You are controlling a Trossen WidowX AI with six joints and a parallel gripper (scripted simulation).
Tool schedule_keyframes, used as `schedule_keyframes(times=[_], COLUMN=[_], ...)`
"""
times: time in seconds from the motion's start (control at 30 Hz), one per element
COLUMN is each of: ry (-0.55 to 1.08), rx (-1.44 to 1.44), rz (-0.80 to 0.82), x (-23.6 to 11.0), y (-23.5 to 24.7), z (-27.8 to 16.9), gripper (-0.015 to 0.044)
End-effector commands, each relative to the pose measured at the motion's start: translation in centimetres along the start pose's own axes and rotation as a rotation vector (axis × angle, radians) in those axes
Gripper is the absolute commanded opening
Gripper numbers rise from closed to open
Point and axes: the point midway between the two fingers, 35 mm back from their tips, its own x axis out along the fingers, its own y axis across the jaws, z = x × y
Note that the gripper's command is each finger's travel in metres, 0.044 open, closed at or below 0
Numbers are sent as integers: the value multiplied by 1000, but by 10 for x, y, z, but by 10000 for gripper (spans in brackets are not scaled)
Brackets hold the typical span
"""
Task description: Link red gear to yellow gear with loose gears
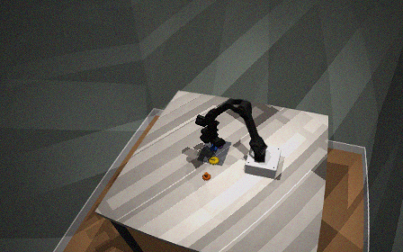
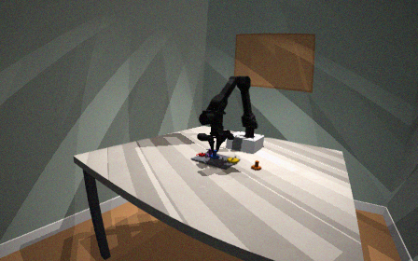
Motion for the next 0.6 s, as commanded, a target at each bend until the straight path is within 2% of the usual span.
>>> schedule_keyframes(times=[0.0,0.57], ry=[-2,-3], rx=[26,-307], rz=[1,1], x=[1,5], y=[0,1], z=[0,0], gripper=[0,0])
